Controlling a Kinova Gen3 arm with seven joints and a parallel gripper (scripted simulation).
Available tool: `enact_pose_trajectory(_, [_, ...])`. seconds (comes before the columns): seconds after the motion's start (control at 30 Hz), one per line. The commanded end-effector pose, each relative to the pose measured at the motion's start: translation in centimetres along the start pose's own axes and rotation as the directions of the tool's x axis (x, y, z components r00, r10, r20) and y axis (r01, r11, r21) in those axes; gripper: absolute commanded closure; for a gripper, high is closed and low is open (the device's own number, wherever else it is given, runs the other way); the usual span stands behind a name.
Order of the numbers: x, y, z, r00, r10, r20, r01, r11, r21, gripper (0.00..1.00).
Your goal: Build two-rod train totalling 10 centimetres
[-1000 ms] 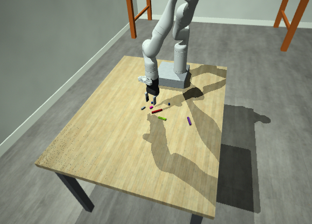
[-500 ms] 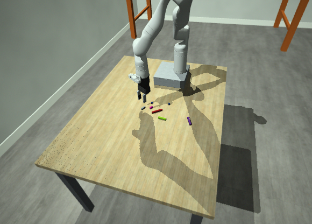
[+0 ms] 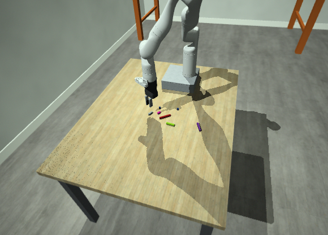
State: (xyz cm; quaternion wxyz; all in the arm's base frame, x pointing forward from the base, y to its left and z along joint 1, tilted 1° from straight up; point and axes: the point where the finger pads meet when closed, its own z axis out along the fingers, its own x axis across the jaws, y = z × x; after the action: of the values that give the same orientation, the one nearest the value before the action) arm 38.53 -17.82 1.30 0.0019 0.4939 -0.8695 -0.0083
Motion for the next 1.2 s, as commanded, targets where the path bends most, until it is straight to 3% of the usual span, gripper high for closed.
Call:
enact_pose_trajectory(0.0, [-0.2, 0.1, 0.0, 1.000, 0.007, 0.007, -0.007, 1.000, -0.004, 0.46])
enact_pose_trajectory(0.67, [-0.2, 0.1, 0.1, 1.000, 0.007, 0.007, -0.007, 1.000, -0.005, 0.46])
enact_pose_trajectory(1.17, [-0.2, 0.2, 1.3, 1.000, 0.009, 0.007, -0.009, 1.000, -0.007, 0.46])
